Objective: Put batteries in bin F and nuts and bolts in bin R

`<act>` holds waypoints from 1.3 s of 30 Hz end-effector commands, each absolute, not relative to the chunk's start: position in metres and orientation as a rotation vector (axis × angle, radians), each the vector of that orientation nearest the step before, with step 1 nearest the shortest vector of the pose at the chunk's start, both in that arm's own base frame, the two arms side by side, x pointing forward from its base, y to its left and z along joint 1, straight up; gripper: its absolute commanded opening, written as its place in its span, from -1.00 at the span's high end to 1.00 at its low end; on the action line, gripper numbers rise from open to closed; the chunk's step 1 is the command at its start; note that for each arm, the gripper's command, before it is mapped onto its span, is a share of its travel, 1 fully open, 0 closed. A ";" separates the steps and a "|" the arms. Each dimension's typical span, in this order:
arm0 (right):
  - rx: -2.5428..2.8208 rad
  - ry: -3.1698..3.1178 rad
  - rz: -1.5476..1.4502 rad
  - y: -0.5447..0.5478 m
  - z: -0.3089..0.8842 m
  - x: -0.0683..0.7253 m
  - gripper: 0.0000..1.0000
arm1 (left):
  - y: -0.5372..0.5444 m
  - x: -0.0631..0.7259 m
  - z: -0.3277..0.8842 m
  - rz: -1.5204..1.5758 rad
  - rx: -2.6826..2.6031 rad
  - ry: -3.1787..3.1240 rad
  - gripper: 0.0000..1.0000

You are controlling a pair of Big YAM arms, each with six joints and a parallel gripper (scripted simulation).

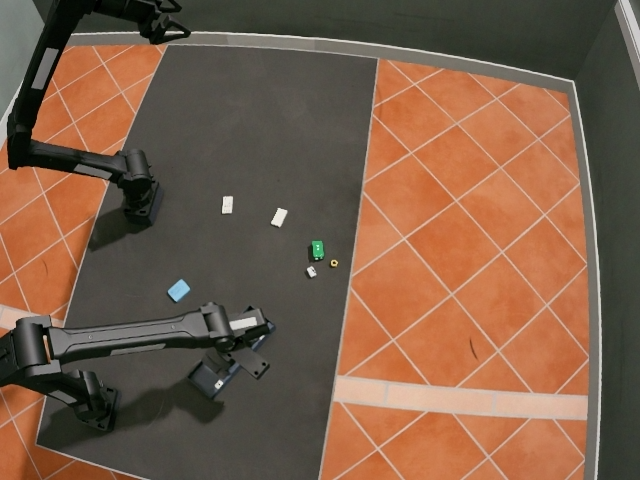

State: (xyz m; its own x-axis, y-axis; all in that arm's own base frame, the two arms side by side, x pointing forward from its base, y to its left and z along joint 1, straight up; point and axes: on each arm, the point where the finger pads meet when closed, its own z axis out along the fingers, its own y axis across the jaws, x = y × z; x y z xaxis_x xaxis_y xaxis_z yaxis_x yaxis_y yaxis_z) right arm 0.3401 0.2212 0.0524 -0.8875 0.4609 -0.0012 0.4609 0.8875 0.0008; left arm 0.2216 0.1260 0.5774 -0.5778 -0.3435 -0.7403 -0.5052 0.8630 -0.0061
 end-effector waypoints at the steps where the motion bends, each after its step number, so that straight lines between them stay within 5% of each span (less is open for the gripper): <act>1: 0.753 3.032 0.030 0.223 0.058 0.341 -1.00 | 0.121 0.211 0.603 0.279 -0.587 2.192 -1.00; 18: 0.749 3.033 0.032 0.224 0.057 0.340 -1.00 | 0.121 0.211 0.603 0.279 -0.587 2.192 -1.00; 39: 0.746 3.026 0.043 0.232 0.212 0.351 -1.00 | 0.121 0.211 0.603 0.279 -0.587 2.192 -1.00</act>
